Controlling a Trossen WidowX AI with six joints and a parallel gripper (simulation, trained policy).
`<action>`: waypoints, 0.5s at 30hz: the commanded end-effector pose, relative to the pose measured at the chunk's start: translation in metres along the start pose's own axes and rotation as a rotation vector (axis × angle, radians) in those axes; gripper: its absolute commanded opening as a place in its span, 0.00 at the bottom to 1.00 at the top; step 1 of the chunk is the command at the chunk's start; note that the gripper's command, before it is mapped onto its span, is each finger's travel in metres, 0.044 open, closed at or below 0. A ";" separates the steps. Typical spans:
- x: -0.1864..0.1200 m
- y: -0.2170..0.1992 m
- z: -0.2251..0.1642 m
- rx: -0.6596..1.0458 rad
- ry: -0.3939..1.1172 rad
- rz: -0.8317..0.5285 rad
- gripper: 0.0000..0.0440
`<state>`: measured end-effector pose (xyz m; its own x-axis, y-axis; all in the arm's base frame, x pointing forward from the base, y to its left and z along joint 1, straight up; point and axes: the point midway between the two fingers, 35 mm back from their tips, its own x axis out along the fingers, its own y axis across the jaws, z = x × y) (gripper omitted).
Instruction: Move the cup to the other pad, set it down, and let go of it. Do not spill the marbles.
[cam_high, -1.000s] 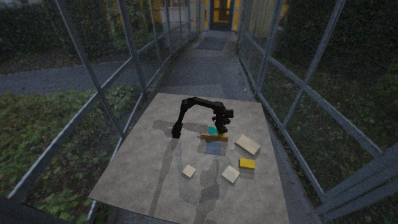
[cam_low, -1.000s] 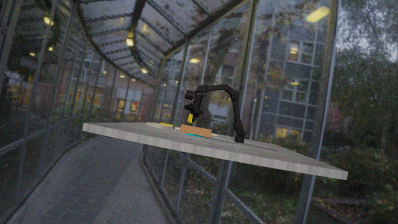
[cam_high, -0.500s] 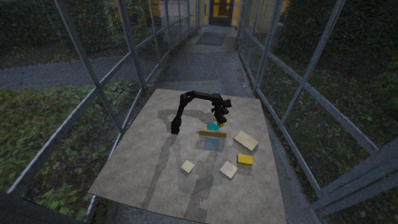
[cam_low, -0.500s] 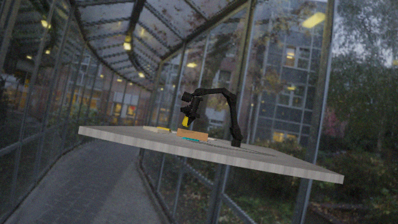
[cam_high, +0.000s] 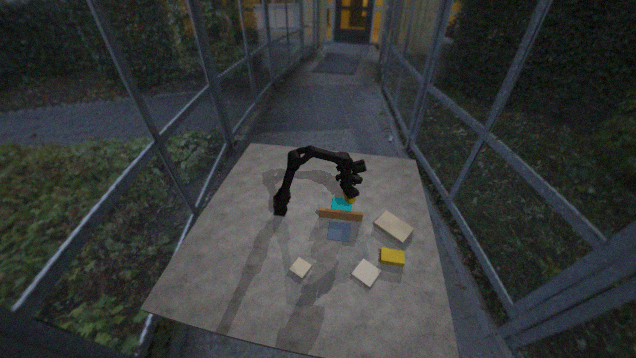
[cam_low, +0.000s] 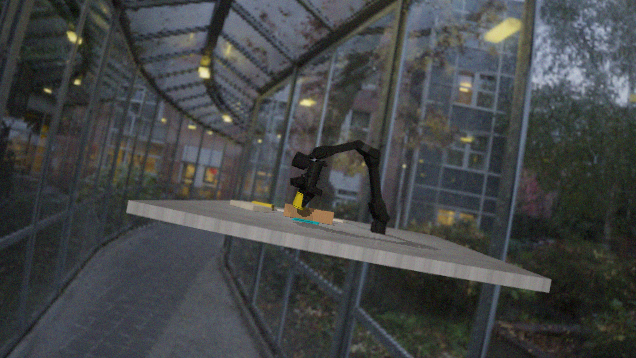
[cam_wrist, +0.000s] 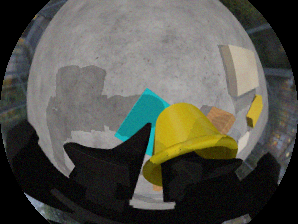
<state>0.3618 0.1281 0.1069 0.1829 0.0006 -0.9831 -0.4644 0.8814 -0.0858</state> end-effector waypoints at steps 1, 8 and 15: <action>0.009 0.004 -0.004 0.009 0.008 -0.004 0.00; 0.026 0.013 -0.015 0.029 0.027 -0.005 0.02; 0.037 0.013 -0.022 0.052 0.033 -0.011 0.11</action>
<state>0.3442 0.1313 0.0689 0.1566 -0.0194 -0.9875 -0.4275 0.9000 -0.0855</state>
